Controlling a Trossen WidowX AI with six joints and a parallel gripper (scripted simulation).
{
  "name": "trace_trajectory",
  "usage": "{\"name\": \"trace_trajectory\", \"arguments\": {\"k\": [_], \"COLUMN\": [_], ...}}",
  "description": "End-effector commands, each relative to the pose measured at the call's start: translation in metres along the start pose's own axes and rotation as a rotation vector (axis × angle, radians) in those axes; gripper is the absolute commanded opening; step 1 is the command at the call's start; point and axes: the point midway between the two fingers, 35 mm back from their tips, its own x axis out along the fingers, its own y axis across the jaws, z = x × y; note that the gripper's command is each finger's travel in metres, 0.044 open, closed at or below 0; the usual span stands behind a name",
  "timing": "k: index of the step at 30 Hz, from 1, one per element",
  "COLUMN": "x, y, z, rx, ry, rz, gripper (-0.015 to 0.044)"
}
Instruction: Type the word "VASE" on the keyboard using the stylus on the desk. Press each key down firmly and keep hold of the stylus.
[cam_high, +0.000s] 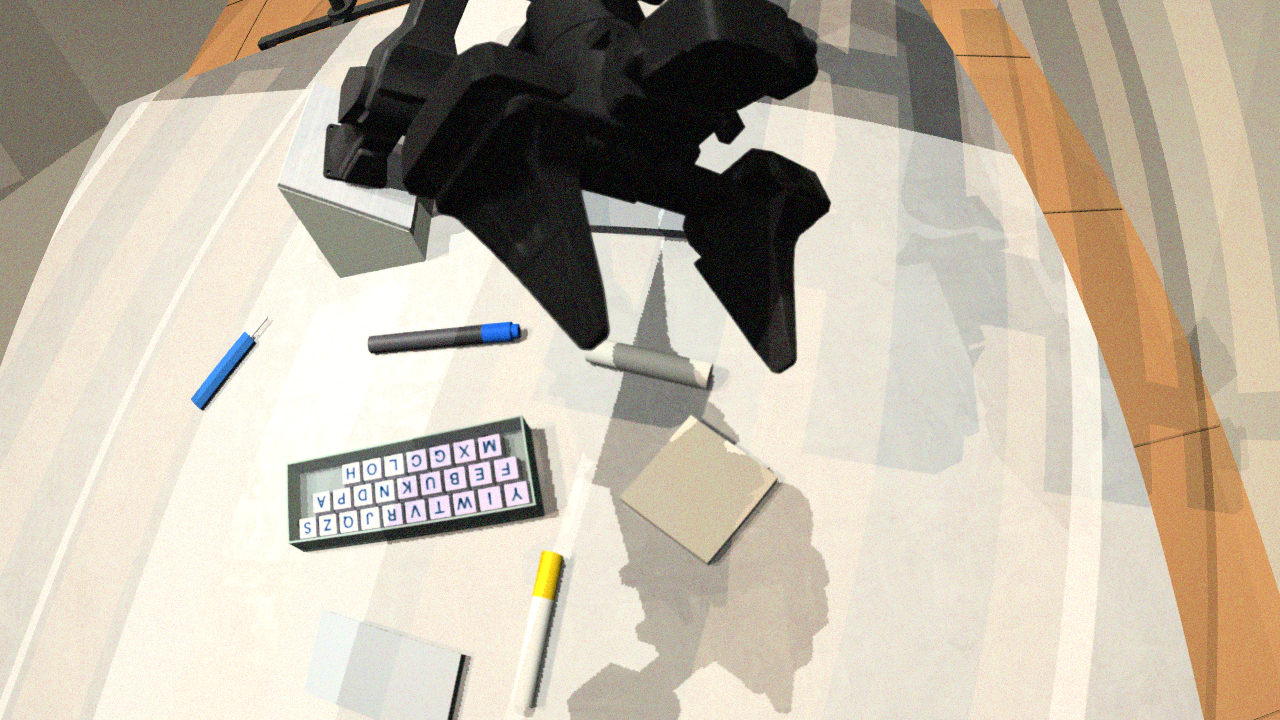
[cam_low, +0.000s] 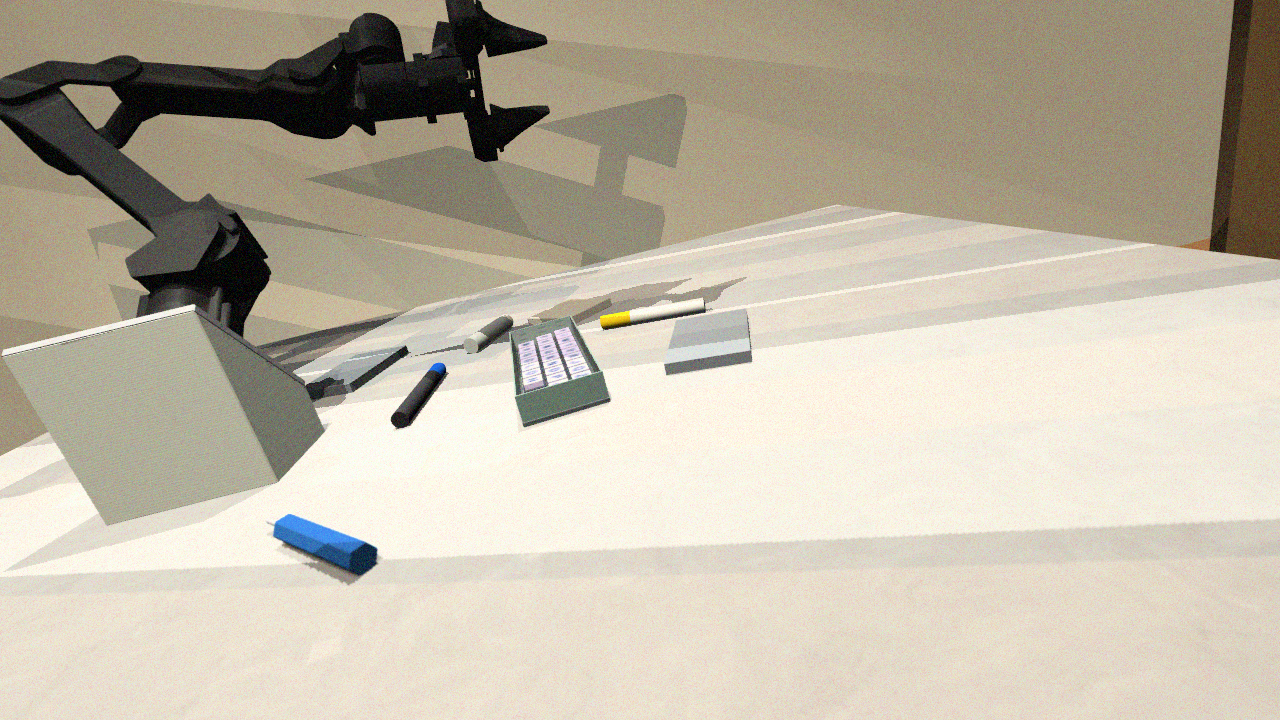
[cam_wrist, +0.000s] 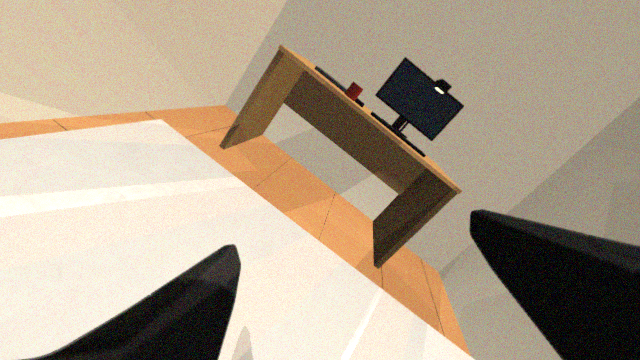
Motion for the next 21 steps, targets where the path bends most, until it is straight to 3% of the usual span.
{"name": "trace_trajectory", "arguments": {"k": [1, 9, 16, 21], "x": [0.001, 0.025, -0.004, -0.037], "y": [0.0, 0.016, 0.033, 0.047], "z": [-0.003, -0.121, -0.218, -0.255], "rx": [-0.001, 0.041, 0.28, 0.576], "ry": [0.012, 0.533, 1.04, 1.349], "rz": [0.004, 0.201, 0.401, 0.513], "gripper": [0.0414, 0.0204, 0.002, 0.0]}}
